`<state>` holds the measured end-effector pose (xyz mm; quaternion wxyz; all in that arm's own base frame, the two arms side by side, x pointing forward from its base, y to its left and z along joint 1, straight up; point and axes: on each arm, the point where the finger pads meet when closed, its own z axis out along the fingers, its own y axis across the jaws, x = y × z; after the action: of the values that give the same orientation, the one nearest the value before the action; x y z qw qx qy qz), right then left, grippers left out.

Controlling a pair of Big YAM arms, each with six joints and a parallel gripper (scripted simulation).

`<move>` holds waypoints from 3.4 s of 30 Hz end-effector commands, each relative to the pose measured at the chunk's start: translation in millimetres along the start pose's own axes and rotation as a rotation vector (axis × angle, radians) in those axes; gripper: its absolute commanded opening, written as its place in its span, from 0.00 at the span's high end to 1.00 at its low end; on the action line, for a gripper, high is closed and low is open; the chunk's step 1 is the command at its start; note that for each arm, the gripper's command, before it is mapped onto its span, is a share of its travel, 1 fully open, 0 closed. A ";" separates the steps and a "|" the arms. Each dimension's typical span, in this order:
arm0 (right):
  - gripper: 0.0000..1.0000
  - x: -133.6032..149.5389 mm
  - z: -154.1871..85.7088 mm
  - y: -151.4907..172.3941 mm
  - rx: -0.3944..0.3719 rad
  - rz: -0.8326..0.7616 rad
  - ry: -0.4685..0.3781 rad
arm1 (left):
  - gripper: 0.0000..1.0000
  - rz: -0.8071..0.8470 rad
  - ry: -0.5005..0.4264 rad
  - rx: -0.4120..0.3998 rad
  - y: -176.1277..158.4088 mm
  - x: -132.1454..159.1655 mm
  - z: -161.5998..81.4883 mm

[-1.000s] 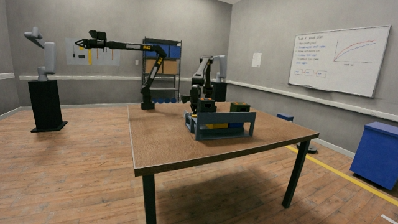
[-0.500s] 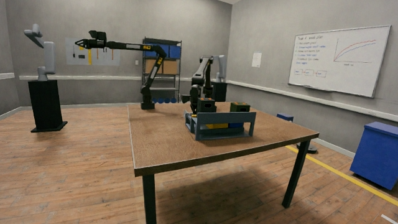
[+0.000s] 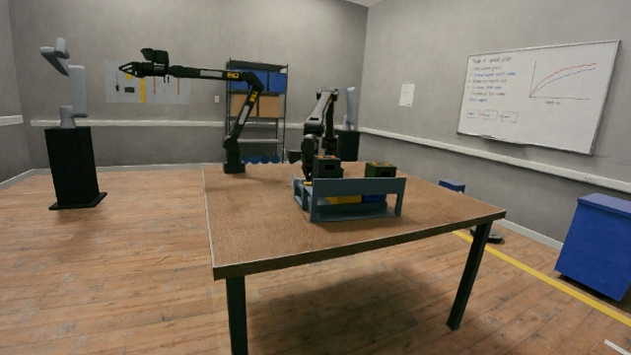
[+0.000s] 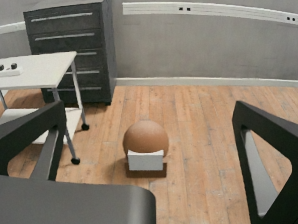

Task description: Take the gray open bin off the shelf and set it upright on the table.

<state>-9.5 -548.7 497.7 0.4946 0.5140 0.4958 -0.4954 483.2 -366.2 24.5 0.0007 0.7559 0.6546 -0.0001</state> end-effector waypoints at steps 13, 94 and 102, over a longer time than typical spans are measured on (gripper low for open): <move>0.00 -2.8 -4.0 -4.4 0.006 -0.017 -0.020 | 0.57 0.014 -0.016 -0.034 15.0 -12.3 -21.5; 0.00 -2.8 -4.0 -4.4 0.006 -0.017 -0.020 | 1.00 0.014 -0.019 -0.044 10.5 -8.7 -105.7; 0.00 -2.8 -4.0 -4.4 0.006 -0.017 -0.020 | 1.00 0.014 -0.022 -0.048 11.4 -8.9 -108.3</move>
<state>-9.5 -548.7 497.7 0.4946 0.5140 0.4958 -0.4954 482.9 -365.9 102.9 -0.0008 0.7560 0.6545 -0.0002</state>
